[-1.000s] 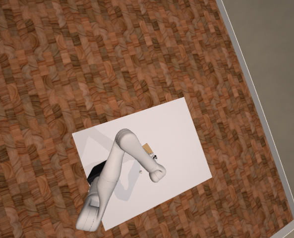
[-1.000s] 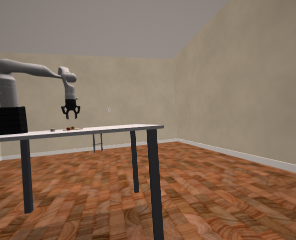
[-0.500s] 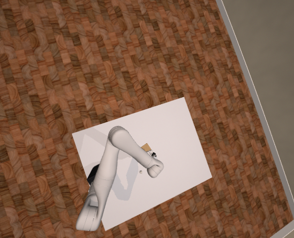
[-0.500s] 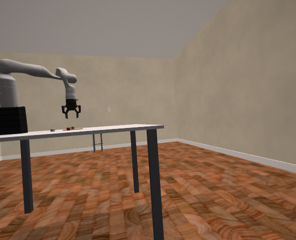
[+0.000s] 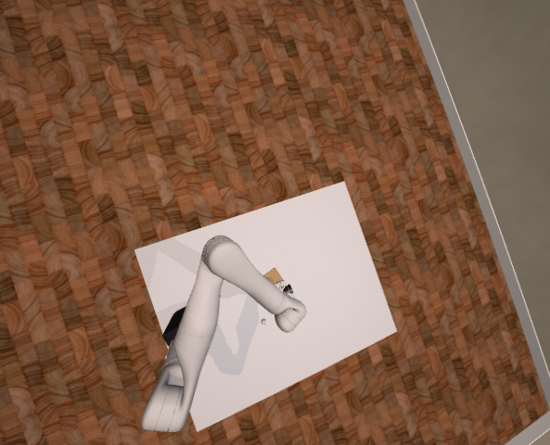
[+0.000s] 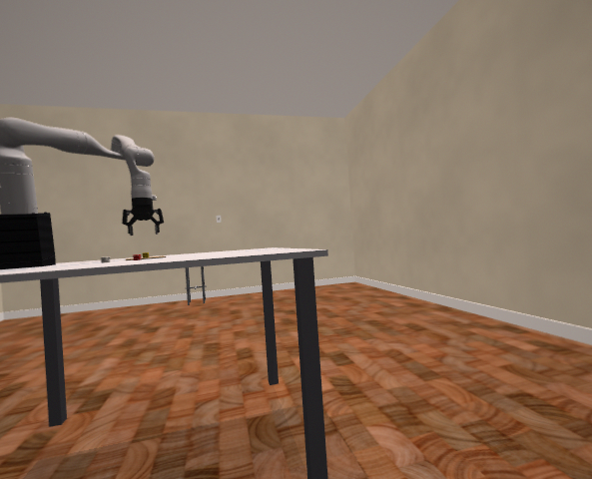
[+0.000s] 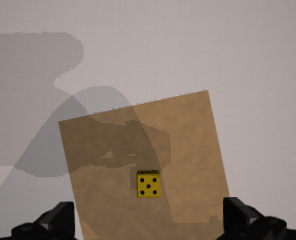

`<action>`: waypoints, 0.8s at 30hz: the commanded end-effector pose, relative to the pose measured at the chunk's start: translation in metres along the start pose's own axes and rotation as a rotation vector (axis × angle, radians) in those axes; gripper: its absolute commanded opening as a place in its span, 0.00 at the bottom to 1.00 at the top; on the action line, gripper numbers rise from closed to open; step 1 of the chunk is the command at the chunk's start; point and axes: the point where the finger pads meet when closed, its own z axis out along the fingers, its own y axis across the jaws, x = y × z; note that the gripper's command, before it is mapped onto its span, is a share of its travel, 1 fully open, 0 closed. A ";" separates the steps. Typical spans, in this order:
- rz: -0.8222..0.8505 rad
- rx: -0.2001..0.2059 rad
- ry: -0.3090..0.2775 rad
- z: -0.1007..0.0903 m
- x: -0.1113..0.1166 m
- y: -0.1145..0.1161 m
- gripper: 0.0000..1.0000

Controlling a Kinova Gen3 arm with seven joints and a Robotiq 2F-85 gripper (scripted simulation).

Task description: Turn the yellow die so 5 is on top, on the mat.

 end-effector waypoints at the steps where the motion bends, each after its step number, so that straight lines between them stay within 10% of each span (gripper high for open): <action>1: 0.000 -0.002 0.001 -0.002 0.000 0.001 1.00; 24: 0.000 -0.002 0.001 -0.094 0.000 0.000 1.00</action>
